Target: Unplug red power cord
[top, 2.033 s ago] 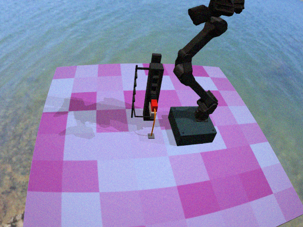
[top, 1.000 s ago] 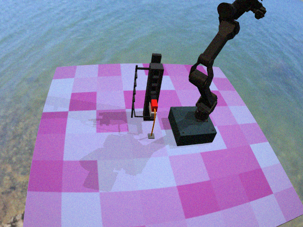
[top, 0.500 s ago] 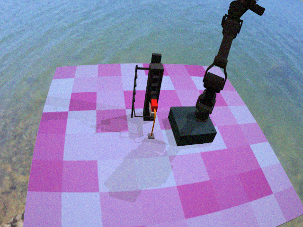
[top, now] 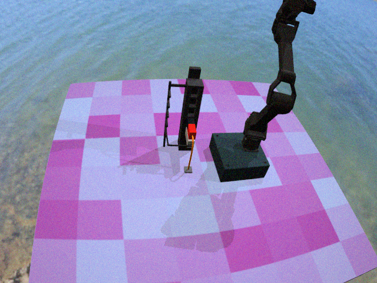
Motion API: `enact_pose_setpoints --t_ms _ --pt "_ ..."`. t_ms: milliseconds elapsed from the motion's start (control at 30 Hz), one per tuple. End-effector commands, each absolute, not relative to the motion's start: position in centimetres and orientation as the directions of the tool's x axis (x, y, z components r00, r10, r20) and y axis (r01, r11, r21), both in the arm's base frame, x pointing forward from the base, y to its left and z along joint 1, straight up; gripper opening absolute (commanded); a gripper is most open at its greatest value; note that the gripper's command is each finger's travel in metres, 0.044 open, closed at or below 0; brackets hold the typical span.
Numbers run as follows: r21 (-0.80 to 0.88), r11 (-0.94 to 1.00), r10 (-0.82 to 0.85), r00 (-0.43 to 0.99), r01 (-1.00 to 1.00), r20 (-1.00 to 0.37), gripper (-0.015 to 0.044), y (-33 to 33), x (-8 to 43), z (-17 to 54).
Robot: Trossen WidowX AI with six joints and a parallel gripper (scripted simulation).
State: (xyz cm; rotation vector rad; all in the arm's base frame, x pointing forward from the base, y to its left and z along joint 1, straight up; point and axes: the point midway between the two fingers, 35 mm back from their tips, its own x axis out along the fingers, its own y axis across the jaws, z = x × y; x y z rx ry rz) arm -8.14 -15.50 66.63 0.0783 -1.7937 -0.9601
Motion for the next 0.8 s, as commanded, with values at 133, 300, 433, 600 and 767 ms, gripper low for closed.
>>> enact_pose_setpoints --t_ms 133,300,433,600,767 --pt "0.744 0.482 -0.724 -0.268 0.463 0.636 0.0160 -23.0 -3.2 62.9" --pt "0.729 0.397 -0.833 -0.116 0.557 0.541 0.0160 -26.3 1.3 60.3" --pt "0.675 0.363 -0.889 0.022 0.642 0.457 0.0160 -28.1 5.4 57.9" --pt "0.562 0.373 -0.917 0.202 0.738 0.344 0.0160 -29.1 10.9 54.8" --pt "0.412 0.438 -0.898 0.378 0.799 0.224 0.0160 -28.7 16.6 51.4"
